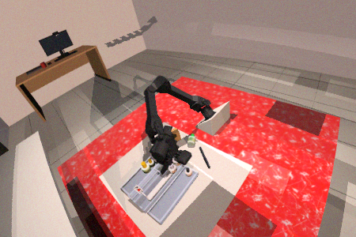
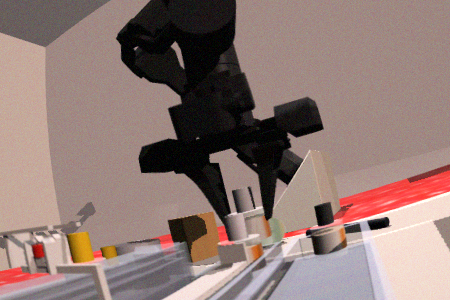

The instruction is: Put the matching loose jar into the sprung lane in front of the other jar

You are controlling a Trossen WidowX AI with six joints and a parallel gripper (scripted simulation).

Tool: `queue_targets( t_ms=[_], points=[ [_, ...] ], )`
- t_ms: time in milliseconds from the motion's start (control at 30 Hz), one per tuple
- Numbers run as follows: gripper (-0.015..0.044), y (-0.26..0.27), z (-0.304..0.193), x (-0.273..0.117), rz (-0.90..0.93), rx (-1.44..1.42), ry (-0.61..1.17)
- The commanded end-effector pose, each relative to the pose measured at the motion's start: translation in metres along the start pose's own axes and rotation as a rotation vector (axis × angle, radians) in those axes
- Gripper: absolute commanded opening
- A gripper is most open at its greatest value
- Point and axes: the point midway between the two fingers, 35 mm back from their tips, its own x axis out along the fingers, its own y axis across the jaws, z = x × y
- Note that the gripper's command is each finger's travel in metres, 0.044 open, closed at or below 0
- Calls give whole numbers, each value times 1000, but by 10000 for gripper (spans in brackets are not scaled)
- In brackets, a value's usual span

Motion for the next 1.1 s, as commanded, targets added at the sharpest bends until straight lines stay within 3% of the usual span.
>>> queue_targets(
  t_ms=[0, 1067],
  points=[
    [0, -2, 11, -5, 0, 15, -28],
    [0, -2, 16, -5, 0, 15, -28]
  ],
)
